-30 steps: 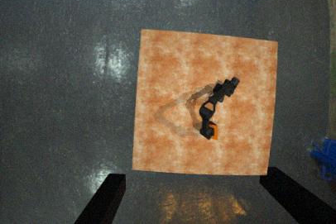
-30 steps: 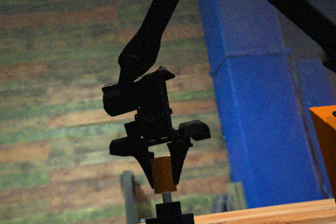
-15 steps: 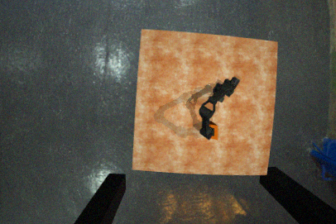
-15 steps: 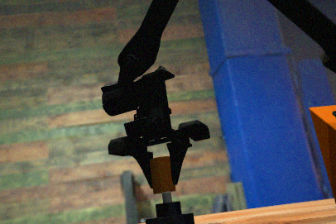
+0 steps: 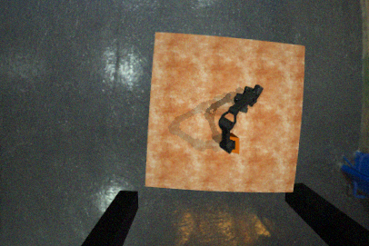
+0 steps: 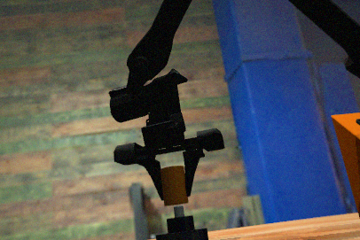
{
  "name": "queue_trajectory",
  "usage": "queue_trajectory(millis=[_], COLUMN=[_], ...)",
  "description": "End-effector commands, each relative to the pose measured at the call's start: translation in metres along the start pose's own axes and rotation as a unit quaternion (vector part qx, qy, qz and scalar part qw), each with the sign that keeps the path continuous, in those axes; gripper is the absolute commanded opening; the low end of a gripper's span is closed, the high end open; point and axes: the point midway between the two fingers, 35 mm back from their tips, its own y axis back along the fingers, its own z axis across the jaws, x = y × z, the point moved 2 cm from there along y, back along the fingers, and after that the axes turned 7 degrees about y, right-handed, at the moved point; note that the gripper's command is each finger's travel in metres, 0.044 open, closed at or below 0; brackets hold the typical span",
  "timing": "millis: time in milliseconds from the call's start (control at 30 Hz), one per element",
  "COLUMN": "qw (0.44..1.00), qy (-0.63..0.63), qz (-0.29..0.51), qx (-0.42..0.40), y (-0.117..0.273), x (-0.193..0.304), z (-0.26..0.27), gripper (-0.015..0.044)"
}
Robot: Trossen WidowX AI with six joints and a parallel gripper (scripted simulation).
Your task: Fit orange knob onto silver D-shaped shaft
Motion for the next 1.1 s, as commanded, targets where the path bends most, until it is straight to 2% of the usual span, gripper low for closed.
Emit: queue_trajectory(millis=[0,867,1067], qw=[1.000,1.000,0.996], qy=[0.004,0.004,0.088], qz=[0.000,0.000,0.000], qx=[0.002,0.002,0.002], y=[-0.0008,0.0008,0.0024], x=[0.0014,0.0028,0.0024], z=[0.0025,0.0033,0.0026], gripper=[0.0000,0.0000,0.0000])
